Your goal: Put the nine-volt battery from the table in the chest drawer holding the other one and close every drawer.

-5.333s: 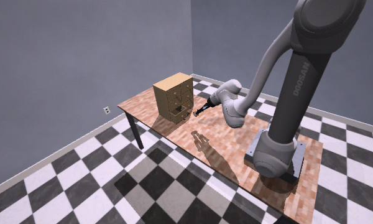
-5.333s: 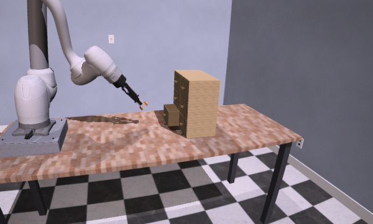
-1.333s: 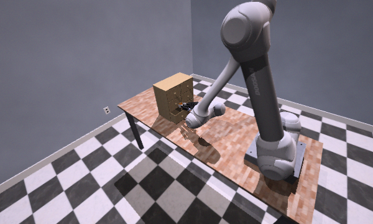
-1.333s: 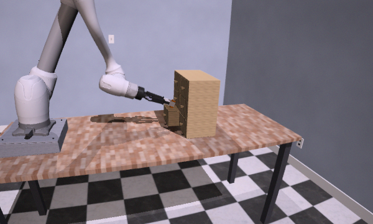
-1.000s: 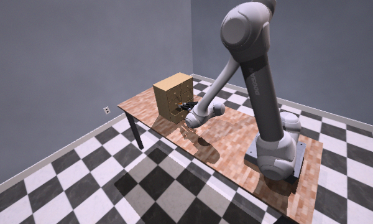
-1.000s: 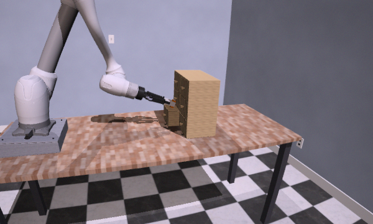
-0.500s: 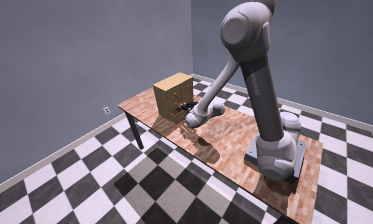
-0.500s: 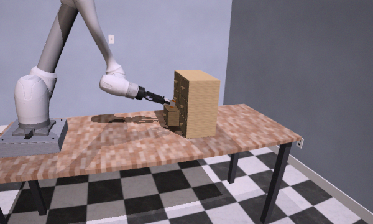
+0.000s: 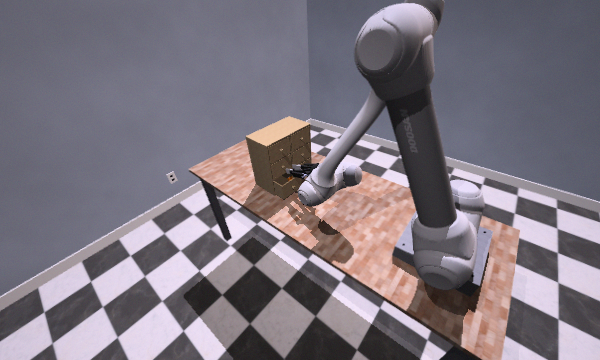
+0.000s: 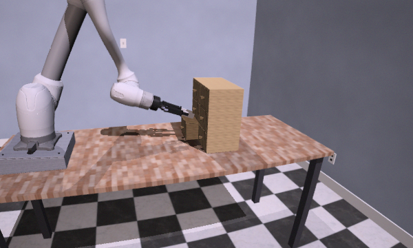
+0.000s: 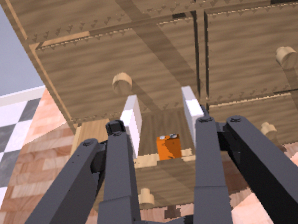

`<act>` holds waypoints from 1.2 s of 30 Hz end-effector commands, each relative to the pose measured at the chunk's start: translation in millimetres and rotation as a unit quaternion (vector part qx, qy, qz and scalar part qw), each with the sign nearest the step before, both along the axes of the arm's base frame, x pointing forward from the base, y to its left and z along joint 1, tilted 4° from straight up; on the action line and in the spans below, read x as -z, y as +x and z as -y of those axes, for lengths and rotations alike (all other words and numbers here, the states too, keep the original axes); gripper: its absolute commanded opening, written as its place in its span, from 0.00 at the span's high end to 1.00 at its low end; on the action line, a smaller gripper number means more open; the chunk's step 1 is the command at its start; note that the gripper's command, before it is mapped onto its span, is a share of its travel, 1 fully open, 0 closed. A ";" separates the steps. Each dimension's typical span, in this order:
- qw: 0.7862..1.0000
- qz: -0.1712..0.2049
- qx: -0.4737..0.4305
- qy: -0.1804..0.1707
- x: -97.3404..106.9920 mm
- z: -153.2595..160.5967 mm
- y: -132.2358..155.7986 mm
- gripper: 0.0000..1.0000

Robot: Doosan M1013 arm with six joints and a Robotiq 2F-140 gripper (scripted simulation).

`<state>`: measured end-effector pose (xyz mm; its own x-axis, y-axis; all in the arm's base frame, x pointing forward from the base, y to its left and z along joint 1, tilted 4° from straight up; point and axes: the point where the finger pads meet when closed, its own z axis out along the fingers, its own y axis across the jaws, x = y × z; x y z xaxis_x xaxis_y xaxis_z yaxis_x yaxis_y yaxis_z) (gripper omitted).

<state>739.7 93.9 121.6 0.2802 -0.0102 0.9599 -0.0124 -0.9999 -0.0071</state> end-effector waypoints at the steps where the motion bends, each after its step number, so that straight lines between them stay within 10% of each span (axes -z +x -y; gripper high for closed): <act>1: 1.000 0.000 0.000 0.000 -0.1 0.0 0.0 0.00; 22: 1.000 0.000 0.000 0.000 -0.1 -0.1 -4.8 0.00; 36: 1.000 0.000 0.000 0.000 0.3 -0.8 -60.4 0.00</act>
<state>694.6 94.4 121.1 0.2803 -0.0102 0.9599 -0.0123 -0.9999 -0.0070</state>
